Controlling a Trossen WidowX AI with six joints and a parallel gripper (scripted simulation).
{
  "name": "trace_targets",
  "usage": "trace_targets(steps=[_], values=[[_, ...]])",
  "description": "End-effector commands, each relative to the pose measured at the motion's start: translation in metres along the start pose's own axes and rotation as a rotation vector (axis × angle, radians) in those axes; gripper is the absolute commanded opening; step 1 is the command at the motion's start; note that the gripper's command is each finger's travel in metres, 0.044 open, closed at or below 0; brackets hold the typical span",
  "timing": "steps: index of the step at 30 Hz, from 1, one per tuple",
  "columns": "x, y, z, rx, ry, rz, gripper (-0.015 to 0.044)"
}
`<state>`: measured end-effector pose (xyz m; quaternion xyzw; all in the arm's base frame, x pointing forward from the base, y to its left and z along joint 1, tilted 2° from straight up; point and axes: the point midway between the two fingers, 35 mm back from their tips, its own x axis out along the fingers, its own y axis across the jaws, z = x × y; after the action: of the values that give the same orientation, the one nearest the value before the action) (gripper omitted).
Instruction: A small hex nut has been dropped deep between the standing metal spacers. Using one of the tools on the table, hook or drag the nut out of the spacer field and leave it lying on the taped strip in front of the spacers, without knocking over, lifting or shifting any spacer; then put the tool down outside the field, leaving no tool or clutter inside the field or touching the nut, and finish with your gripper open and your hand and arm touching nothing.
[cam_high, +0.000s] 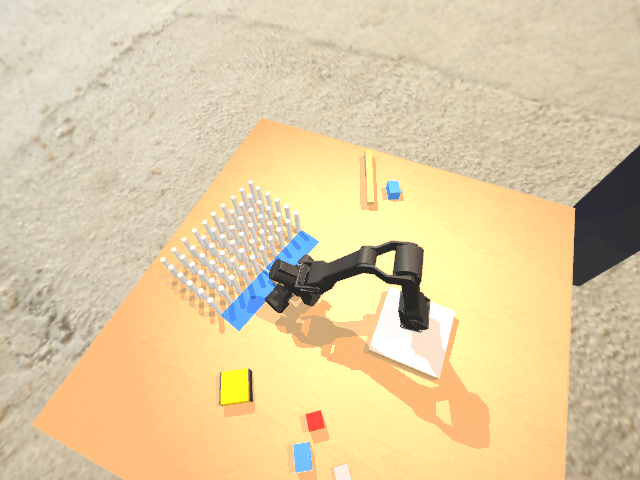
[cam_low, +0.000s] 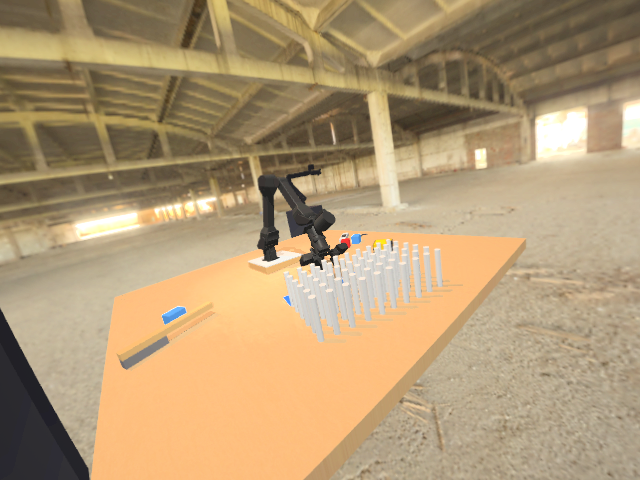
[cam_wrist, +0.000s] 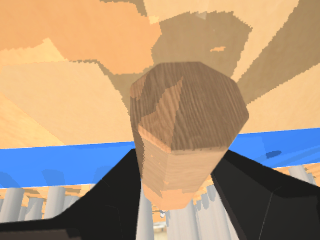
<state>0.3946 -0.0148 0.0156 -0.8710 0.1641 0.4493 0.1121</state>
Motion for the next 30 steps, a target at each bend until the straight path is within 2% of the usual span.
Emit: trace_targets(steps=[1,30], values=[[-0.003,0.001,0.003,0.005,-0.001,0.001,0.0000],[-0.013,0.001,0.019,0.005,-0.004,0.001,0.0000]])
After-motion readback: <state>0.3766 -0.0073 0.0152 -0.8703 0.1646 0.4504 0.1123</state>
